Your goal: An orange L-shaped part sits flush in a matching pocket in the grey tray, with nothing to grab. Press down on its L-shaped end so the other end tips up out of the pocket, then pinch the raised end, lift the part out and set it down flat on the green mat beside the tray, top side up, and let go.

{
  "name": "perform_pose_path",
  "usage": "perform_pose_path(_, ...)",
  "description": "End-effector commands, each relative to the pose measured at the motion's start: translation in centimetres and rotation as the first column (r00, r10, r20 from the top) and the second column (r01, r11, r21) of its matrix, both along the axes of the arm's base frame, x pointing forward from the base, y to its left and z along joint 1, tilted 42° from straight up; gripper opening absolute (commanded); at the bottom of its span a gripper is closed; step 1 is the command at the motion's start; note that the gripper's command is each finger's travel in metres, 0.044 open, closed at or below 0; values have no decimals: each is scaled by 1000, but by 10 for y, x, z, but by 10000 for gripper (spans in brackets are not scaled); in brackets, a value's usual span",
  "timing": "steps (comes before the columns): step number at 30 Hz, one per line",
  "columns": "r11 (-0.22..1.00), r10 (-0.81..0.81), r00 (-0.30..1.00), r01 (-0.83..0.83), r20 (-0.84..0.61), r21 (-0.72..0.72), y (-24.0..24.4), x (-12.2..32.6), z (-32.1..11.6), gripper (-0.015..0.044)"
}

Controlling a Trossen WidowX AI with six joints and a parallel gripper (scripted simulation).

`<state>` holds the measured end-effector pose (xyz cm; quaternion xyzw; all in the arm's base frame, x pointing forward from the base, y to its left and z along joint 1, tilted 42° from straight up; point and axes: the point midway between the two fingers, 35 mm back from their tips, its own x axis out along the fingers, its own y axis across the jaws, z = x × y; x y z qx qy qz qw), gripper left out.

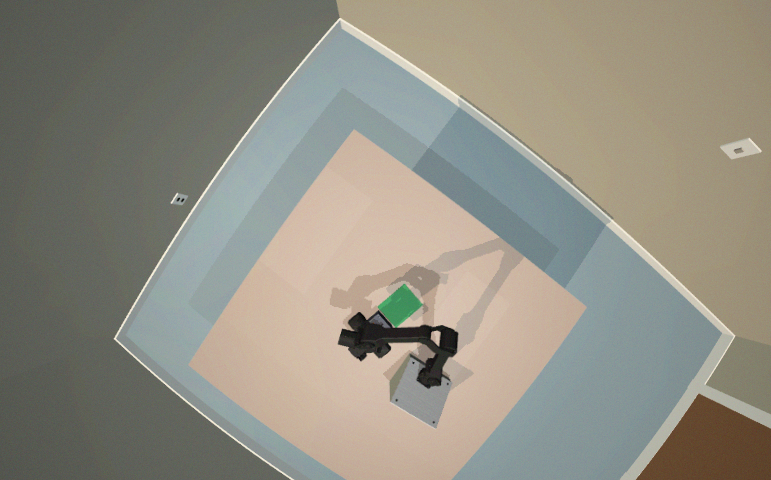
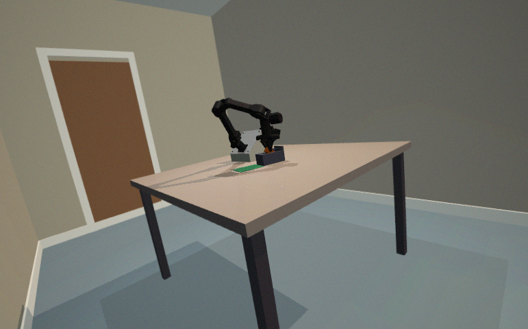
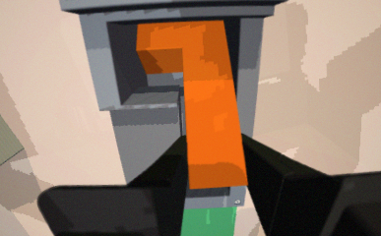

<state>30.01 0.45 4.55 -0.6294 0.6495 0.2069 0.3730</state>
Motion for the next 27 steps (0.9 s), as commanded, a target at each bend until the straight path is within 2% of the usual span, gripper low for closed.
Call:
perform_pose_path(1, 1000, -1, 1000, 1, 1, 0, 0, 0, 0, 49)
perform_pose_path(3, 1000, -1, 1000, 1, 1, 0, 0, 0, 0, 0)
perform_pose_path(27, 1000, 1, 1000, -1, -7, -4, 19, -3, 21, 0)
